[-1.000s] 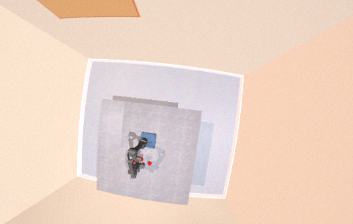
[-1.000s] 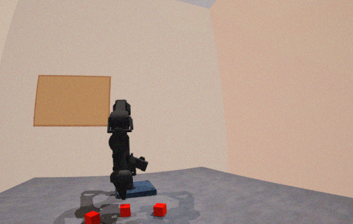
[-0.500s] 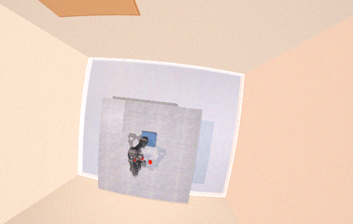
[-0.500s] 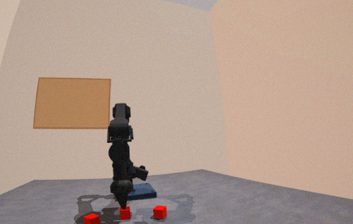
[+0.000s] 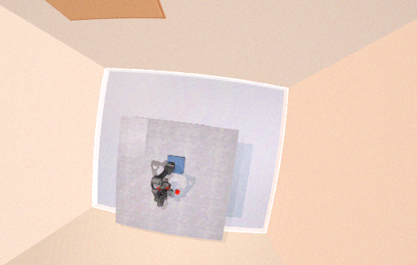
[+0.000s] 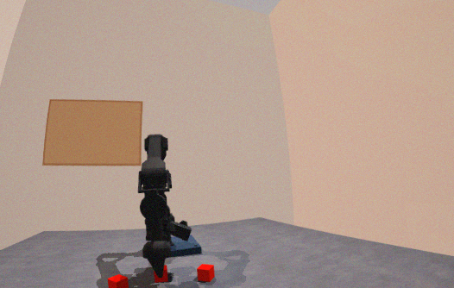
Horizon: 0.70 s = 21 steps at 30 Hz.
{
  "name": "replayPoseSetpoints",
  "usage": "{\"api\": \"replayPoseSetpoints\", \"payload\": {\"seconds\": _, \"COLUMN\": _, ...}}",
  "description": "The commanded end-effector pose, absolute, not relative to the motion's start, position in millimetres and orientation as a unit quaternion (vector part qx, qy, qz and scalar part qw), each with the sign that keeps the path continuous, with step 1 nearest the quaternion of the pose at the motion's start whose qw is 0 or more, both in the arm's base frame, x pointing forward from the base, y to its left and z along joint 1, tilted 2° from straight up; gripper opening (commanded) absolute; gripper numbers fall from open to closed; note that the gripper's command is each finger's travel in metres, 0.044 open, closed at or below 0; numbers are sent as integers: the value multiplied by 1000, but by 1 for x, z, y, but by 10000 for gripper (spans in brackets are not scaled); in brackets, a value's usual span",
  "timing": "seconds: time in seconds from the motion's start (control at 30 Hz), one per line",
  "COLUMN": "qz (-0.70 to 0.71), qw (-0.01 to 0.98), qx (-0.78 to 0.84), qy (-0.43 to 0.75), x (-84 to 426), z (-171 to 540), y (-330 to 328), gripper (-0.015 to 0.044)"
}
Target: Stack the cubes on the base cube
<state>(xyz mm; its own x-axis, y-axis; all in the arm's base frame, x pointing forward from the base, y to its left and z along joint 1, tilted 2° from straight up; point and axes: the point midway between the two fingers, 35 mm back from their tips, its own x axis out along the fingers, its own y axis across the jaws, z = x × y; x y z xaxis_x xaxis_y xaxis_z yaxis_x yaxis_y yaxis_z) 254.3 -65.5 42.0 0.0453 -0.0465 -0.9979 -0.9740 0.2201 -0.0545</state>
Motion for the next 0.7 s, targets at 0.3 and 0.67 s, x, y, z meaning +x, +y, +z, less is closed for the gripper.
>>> {"api": "replayPoseSetpoints", "payload": {"seconds": 0.3, "qz": 421, "qw": 554, "qx": -463, "qy": 548, "x": 254, "z": 43, "y": -65, "gripper": 105}}
{"api": "replayPoseSetpoints", "payload": {"seconds": 0.67, "qz": 421, "qw": 554, "qx": -464, "qy": 548, "x": 257, "z": 77, "y": -65, "gripper": 105}}
